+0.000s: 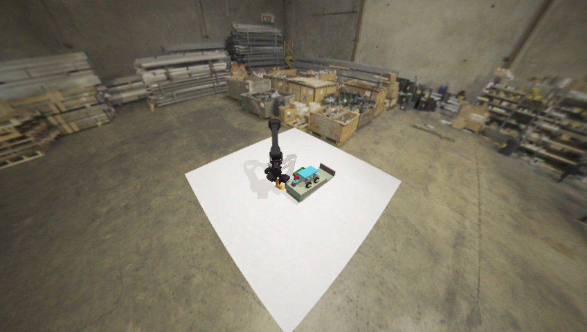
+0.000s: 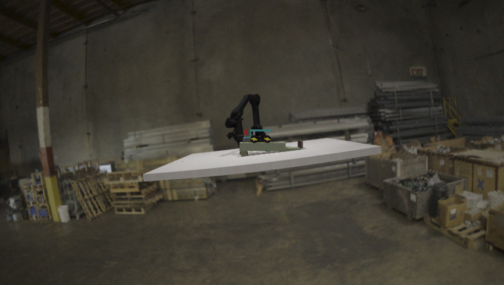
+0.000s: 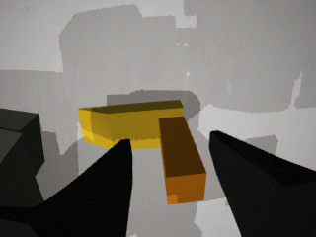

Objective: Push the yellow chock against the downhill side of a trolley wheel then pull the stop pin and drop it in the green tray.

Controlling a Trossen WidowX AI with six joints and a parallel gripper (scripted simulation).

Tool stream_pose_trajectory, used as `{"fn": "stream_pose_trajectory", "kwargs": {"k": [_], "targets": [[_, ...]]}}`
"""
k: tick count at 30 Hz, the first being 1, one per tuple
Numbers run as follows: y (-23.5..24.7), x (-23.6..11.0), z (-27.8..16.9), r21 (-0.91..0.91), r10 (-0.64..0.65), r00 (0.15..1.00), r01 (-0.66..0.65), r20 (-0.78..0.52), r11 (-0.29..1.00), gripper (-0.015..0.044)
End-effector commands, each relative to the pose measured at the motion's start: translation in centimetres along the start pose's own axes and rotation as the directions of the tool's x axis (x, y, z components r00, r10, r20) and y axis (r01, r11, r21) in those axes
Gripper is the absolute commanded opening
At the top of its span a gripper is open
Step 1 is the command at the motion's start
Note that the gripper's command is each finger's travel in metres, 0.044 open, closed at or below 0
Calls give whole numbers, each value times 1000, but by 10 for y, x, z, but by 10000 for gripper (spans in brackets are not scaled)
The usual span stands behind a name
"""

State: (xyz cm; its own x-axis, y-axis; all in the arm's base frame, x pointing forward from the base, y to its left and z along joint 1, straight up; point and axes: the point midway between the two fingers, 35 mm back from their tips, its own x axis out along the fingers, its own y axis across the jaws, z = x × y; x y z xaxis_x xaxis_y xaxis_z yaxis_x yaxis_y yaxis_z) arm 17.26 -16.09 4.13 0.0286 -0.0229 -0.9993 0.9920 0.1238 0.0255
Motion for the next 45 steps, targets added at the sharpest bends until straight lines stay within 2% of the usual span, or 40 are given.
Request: {"fn": "stream_pose_trajectory", "kwargs": {"k": [1, 5, 9, 18, 19, 45], "targets": [[-2, 8, -1, 5, -11, 1000, 11, -6, 1000, 190], [-2, 8, -1, 5, -11, 1000, 11, -6, 1000, 190], [-1, 5, -1, 0, -2, 1000, 2, -3, 1000, 85], [-1, 5, -1, 0, -2, 1000, 2, -3, 1000, 25], [-1, 4, -1, 0, -3, 1000, 3, -3, 1000, 0], [-5, -75, -8, 5, -11, 1000, 11, -7, 1000, 0]]}}
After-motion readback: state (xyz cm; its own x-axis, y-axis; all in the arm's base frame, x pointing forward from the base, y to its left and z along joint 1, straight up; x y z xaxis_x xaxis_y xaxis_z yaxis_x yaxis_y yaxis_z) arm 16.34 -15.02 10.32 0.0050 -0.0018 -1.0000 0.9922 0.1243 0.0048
